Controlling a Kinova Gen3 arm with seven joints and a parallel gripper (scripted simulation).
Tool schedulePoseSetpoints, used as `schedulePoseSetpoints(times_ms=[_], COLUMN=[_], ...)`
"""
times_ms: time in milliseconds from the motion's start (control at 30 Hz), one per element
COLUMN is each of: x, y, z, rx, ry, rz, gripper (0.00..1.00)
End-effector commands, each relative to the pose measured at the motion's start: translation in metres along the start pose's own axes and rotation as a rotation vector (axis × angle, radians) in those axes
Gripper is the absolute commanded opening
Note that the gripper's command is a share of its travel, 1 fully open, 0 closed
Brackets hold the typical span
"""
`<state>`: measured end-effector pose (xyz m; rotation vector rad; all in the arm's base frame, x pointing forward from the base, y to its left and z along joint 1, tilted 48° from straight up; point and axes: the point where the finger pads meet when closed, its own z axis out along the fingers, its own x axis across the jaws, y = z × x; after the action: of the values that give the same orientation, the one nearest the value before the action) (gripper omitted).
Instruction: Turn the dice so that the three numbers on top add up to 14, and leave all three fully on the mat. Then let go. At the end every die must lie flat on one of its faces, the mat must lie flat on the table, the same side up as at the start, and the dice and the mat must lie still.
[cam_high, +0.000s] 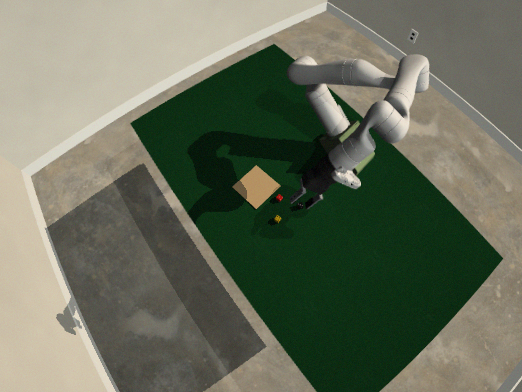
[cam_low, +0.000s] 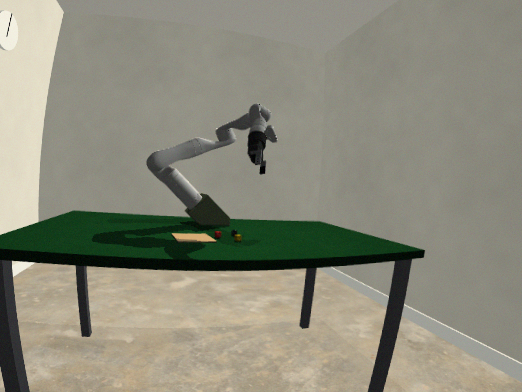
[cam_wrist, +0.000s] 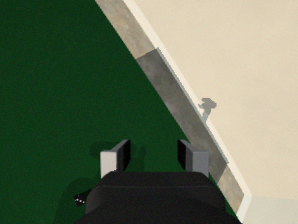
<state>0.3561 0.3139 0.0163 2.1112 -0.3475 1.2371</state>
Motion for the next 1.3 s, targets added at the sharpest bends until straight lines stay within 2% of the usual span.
schedulePoseSetpoints(times_ms=[0,567,633,700,800,833,867,967,1000,1033,1133,1200,1233,1267], x=[0.001,0.001,0.001,0.003,0.004,0.004,0.002,-0.002,-0.003,-0.007,-0.007,-0.016,-0.017,-0.021], y=[0.0,0.0,0.004,0.018,0.053,0.056,0.072,0.101,0.106,0.119,0.122,0.148,0.149,0.16], z=[-0.001,-0.001,0.003,0.013,0.038,0.039,0.049,0.064,0.066,0.072,0.073,0.083,0.083,0.086], rx=[0.002,0.001,-0.008,-0.037,-0.118,-0.123,-0.161,-0.232,-0.244,-0.278,-0.286,-0.358,-0.363,-0.396], ry=[0.0,-0.001,-0.013,-0.049,-0.142,-0.148,-0.189,-0.261,-0.272,-0.305,-0.312,-0.376,-0.381,-0.408], rz=[0.001,0.002,0.021,0.079,0.236,0.246,0.319,0.452,0.474,0.538,0.552,0.683,0.692,0.75], gripper=[1.0,1.0,1.0,1.0,1.0,1.0,1.0,1.0,1.0,1.0,1.0,1.0,1.0,1.0])
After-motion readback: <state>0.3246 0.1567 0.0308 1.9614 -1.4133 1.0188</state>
